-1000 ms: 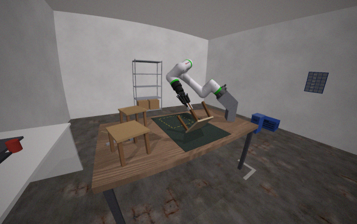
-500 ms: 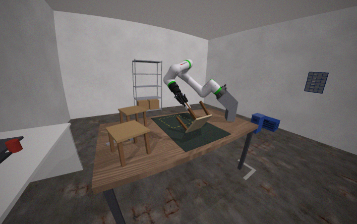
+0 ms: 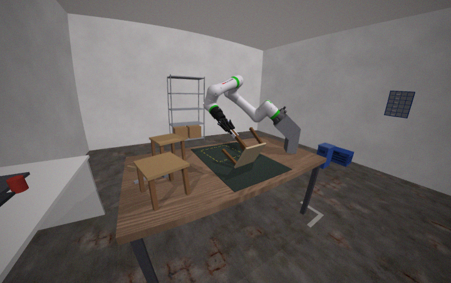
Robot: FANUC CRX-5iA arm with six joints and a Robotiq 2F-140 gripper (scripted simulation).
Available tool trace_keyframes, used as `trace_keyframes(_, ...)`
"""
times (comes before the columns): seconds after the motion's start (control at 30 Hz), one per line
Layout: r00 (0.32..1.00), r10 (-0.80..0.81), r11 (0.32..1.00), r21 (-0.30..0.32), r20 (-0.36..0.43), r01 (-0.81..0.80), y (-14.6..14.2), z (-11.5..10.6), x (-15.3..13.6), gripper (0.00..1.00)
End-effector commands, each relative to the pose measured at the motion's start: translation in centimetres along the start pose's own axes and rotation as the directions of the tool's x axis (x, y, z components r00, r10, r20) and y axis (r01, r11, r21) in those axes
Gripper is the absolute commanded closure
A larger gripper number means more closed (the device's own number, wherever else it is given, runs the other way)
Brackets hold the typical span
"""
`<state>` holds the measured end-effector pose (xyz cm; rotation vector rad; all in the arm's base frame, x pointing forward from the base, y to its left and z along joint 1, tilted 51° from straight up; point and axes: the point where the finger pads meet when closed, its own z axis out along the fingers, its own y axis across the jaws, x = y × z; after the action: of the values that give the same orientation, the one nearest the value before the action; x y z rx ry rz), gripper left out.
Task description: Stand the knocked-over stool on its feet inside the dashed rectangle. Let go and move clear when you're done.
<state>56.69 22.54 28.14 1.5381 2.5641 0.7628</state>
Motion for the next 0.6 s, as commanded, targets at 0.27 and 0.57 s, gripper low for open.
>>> trace_keyframes(0.27,0.998,-0.006,1.000,0.004,-0.069,0.007,-0.1,-1.3,-1.2,0.90)
trace_keyframes(0.57,0.982,-0.016,1.000,0.002,-0.187,0.017,-0.3,-3.3,-3.7,0.90)
